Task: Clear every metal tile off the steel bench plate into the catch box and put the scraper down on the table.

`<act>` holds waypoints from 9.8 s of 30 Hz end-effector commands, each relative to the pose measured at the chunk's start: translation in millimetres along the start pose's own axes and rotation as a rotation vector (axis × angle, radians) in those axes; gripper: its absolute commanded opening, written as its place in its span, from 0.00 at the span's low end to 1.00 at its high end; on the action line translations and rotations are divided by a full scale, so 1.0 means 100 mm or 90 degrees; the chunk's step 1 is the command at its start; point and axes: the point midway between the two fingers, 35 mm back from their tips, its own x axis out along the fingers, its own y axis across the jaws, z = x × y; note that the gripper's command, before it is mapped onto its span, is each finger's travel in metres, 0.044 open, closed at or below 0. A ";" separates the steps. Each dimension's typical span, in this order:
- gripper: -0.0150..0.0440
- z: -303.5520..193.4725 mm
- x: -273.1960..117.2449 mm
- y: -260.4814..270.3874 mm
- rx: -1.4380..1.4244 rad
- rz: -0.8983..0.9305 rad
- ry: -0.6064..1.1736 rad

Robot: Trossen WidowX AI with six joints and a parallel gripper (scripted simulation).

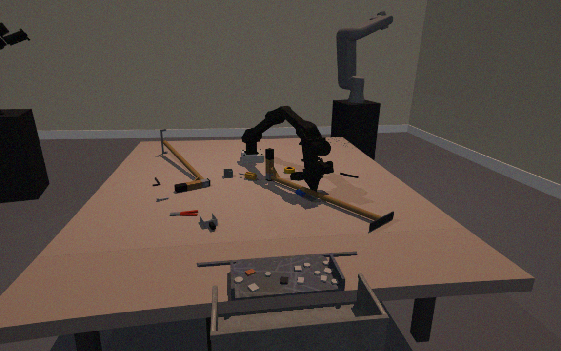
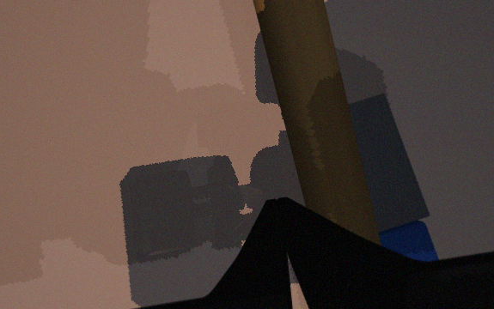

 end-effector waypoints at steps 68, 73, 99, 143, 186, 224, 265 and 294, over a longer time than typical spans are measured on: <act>0.25 0.13 -0.59 -0.42 0.001 -0.013 -0.056; 0.25 0.05 -0.82 -0.27 0.023 -0.012 -0.032; 0.25 -0.17 -0.90 -0.03 0.060 -0.014 0.014; 0.25 -0.37 -0.10 -0.12 0.061 -0.012 0.028; 0.25 -0.37 -0.10 -0.54 0.060 -0.014 0.029; 0.25 -0.41 -0.11 -0.92 0.059 -0.016 0.029; 0.25 -0.22 -1.05 -0.89 0.055 -0.019 -0.001; 0.25 -0.22 -1.04 -0.89 0.055 -0.019 0.000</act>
